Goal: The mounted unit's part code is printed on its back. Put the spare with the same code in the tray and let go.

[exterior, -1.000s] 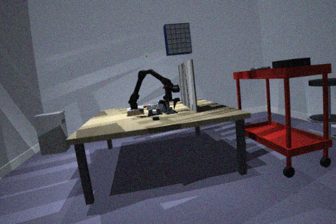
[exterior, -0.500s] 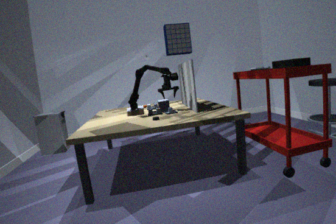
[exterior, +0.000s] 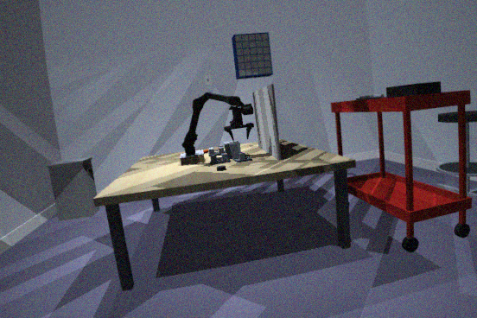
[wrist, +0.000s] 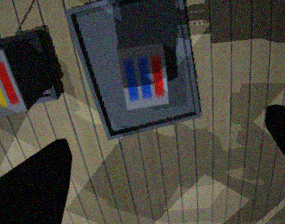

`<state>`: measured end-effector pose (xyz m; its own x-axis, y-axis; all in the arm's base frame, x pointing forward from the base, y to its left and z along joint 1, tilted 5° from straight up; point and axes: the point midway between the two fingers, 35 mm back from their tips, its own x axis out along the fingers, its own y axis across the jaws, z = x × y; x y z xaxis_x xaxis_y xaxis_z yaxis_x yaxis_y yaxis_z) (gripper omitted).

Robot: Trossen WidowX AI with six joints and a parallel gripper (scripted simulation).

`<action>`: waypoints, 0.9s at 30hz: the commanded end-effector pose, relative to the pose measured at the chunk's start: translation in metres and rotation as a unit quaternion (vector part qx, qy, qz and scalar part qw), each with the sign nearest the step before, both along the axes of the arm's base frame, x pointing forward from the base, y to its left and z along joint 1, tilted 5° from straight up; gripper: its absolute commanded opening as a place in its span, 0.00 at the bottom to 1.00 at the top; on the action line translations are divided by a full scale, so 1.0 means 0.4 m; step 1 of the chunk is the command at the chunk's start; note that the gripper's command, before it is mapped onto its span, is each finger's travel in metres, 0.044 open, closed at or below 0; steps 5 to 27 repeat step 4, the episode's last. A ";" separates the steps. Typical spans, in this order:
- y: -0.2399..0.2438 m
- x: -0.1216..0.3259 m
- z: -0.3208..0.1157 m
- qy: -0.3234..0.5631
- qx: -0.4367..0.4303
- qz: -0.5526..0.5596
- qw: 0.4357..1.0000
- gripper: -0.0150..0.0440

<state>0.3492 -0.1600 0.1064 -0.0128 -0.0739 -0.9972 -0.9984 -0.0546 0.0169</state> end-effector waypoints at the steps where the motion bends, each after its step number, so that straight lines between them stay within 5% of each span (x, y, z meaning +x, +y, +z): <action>1: -0.001 0.001 0.001 -0.001 -0.001 0.000 1.000 1.00; 27: -0.001 0.001 0.001 -0.001 -0.001 0.000 1.000 1.00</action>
